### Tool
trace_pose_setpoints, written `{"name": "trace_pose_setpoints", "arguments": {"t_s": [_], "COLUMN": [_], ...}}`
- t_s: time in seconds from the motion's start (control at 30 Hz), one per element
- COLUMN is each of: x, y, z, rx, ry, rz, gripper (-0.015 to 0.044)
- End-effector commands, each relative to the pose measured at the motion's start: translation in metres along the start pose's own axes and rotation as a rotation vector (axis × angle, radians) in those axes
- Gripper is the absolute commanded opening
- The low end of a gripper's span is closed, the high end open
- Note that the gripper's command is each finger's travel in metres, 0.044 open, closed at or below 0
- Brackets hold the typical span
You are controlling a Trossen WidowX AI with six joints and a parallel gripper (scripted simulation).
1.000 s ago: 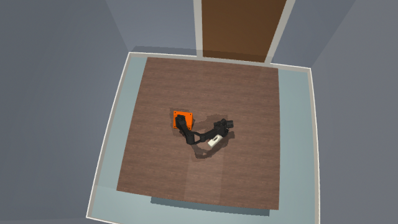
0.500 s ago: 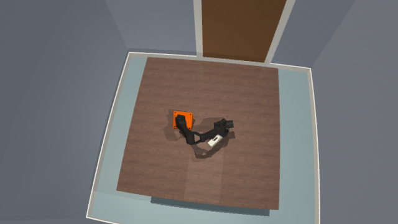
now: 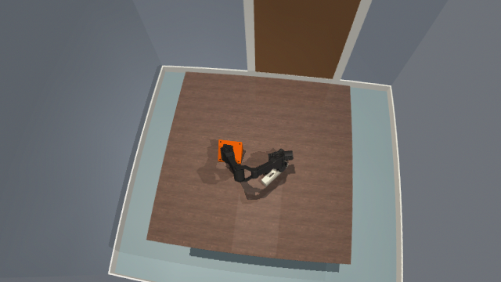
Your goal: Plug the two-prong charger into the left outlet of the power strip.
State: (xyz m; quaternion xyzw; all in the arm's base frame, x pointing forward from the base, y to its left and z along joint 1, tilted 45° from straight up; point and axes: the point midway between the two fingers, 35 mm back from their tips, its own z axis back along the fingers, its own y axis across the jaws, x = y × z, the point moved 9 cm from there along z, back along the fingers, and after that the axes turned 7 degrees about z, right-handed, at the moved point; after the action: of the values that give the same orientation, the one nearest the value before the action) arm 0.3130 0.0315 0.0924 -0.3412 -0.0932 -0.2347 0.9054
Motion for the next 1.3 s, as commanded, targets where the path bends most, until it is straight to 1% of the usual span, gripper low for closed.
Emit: {"name": "trace_pose_setpoints", "arguments": {"t_s": [0.0, 0.5, 1.27], "x": [-0.002, -0.01, -0.046], "y": [0.0, 0.002, 0.008], "z": [0.0, -0.001, -0.004], "rx": [-0.003, -0.004, -0.003], "ry": [-0.006, -0.015, -0.013], "rz": [-0.007, -0.011, -0.01], "gripper": [0.044, 0.044, 0.044]}}
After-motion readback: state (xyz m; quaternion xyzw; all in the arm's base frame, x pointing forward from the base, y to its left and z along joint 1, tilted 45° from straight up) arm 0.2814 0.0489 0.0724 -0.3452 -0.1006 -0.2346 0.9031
